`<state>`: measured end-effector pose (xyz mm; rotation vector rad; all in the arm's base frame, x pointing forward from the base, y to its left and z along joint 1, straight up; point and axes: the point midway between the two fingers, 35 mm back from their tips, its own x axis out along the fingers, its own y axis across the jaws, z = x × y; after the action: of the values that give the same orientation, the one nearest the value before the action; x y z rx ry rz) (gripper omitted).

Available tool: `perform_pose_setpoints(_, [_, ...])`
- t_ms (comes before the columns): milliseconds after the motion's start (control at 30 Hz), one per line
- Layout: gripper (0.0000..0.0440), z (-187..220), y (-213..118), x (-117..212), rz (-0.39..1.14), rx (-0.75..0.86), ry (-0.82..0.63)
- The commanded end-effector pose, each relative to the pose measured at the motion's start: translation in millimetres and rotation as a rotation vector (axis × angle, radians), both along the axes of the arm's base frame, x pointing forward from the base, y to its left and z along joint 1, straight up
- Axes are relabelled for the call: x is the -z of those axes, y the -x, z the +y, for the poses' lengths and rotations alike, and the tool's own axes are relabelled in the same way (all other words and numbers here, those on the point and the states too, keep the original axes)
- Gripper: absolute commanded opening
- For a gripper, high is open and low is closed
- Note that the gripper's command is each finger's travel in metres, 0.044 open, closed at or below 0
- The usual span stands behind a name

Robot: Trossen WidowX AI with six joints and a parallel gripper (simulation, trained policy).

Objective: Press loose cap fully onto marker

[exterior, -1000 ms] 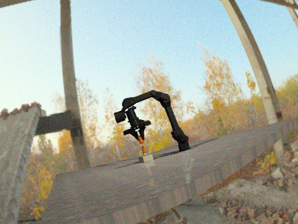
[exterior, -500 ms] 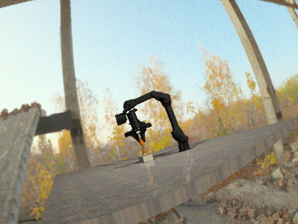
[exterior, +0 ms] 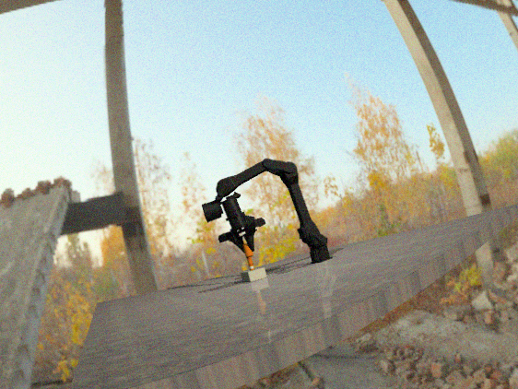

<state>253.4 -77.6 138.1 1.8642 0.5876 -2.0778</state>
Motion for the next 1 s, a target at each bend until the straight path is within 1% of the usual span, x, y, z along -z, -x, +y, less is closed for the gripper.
perform_pose_setpoints(0, [0.0,1,1,13,0.012,-0.011,-0.013])
perform_pose_setpoints(467, [0.0,0,3,37,0.026,-0.037,-0.014])
perform_pose_setpoints(967, [0.0004,3,3,58,0.005,-0.085,-0.005])
